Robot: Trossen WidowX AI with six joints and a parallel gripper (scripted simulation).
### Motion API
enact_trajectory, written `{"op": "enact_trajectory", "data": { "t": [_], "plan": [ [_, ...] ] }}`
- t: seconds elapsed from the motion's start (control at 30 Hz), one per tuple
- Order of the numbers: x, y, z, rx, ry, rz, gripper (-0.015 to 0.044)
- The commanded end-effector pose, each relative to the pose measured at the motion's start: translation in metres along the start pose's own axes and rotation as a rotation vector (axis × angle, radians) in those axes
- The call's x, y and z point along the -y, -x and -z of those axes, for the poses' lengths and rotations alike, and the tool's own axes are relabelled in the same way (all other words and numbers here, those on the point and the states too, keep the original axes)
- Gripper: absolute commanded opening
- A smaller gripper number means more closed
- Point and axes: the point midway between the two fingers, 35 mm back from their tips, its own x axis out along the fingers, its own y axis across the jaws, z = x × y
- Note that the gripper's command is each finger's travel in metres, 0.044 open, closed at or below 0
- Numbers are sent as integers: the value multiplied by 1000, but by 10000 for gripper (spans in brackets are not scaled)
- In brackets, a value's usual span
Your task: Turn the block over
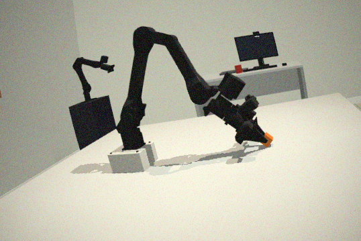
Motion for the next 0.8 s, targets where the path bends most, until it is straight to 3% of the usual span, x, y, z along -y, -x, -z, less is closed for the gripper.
{"op": "enact_trajectory", "data": {
  "t": [0.0,0.43,0.77],
  "plan": [
    [0,-1,7,44,1,4,0],
    [1,9,14,239,-2,4,0],
    [1,12,12,270,-2,4,0]
  ]
}}
